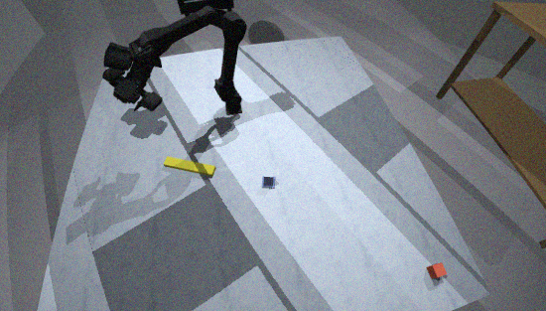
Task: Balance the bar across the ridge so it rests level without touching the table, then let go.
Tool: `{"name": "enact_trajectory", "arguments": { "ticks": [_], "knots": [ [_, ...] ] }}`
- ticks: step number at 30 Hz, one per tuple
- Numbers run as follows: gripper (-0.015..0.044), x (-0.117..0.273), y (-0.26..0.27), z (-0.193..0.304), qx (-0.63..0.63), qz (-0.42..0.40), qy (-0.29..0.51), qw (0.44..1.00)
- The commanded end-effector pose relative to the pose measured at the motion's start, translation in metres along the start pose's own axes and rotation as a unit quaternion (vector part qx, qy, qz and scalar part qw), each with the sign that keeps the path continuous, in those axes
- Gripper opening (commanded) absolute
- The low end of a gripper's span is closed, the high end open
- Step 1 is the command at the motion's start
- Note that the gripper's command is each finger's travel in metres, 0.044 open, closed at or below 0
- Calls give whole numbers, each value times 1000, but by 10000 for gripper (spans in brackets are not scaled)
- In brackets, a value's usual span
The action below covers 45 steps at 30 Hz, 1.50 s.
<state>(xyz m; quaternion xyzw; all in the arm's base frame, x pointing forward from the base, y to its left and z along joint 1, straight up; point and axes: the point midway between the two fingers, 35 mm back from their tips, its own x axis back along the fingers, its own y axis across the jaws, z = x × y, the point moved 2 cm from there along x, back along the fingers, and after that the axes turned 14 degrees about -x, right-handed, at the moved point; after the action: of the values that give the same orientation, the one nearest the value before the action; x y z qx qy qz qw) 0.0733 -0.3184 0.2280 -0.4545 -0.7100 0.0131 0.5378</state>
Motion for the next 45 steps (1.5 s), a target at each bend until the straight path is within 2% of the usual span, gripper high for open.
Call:
{"name": "enact_trajectory", "arguments": {
  "ticks": [1,10,18,36,45],
  "knots": [
    [315,-5,19,-9,70,-37,4,997],
    [315,-12,71,-27,253,-128,5,959],
    [315,-11,116,-37,399,-200,-5,895],
    [315,5,213,-39,674,-338,-49,655],
    [315,-13,225,-30,676,-339,-50,653]
  ]
}}
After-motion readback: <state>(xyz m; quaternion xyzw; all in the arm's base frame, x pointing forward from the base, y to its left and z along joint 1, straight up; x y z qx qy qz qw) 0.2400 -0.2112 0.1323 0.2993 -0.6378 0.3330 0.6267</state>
